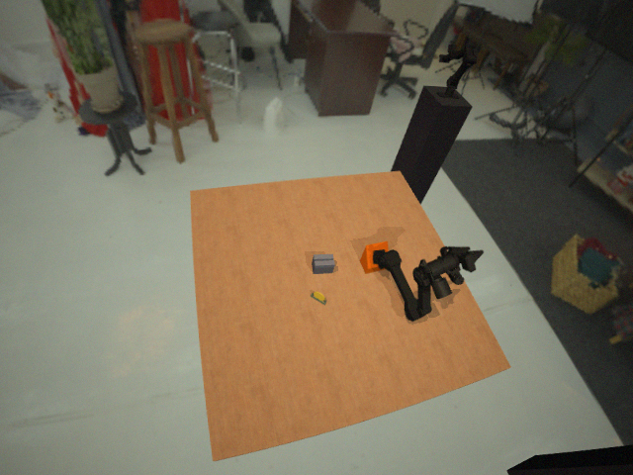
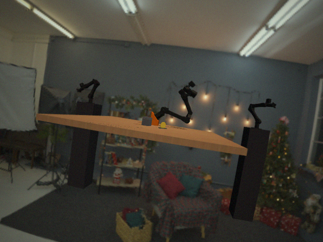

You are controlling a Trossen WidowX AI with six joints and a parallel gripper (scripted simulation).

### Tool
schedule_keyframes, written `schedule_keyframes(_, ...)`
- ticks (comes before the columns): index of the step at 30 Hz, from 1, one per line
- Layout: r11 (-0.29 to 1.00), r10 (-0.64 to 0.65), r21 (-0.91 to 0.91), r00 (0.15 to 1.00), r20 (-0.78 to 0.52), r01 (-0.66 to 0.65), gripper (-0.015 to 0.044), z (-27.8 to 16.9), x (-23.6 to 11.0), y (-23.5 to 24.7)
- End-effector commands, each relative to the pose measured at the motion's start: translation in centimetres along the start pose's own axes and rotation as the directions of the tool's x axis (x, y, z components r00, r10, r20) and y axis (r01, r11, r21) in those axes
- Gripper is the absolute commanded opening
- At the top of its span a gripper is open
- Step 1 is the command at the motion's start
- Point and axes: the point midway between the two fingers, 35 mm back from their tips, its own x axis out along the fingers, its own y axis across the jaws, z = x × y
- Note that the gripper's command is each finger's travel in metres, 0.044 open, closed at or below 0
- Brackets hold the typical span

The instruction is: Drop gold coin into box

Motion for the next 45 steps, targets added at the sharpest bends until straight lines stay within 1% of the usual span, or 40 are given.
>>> schedule_keyframes(1,1.0,0.005,-0.007,1.0,-0.006,-0.005,0.0374,-0.2,0.0,0.1)
schedule_keyframes(3,0.997,0.047,-0.06,0.997,-0.06,-0.05,0.0321,-1.9,-0.1,0.9)
schedule_keyframes(5,0.983,0.104,-0.133,0.984,-0.148,-0.124,0.0269,-4.6,-0.5,2.1)
schedule_keyframes(9,0.928,0.193,-0.241,0.92,-0.342,-0.284,0.0164,-10.3,-2.3,3.8)
schedule_keyframes(14,0.821,0.248,-0.296,0.773,-0.584,-0.487,0.0161,-17.0,-5.9,4.6)
schedule_keyframes(19,0.695,0.231,-0.268,0.56,-0.796,-0.667,0.0161,-22.9,-10.9,3.9)
schedule_keyframes(20,0.67,0.219,-0.253,0.511,-0.832,-0.698,0.0161,-23.9,-12.1,3.6)
schedule_keyframes(22,0.603,0.2,-0.243,0.438,-0.876,-0.76,0.0161,-25.3,-14.3,2.9)
schedule_keyframes(25,0.539,0.156,-0.192,0.321,-0.934,-0.82,0.0161,-27.2,-17.2,2.0)
schedule_keyframes(30,0.459,0.06,-0.085,0.127,-0.99,-0.884,0.0161,-29.4,-22.1,0.1)
schedule_keyframes(33,0.411,-0.022,0.017,-0.029,-0.999,-0.911,0.0161,-30.4,-26.2,-1.5)
schedule_keyframes(36,0.374,-0.119,0.116,-0.171,-0.978,-0.92,0.0161,-30.8,-30.1,-3.5)
schedule_keyframes(40,0.343,-0.278,0.249,-0.352,-0.894,-0.905,0.0161,-30.3,-35.3,-6.7)
schedule_keyframes(43,0.341,-0.413,0.348,-0.471,-0.779,-0.874,0.0161,-28.9,-39.1,-9.6)
schedule_keyframes(45,0.35,-0.5,0.404,-0.533,-0.683,-0.845,0.0161,-27.6,-41.4,-11.5)
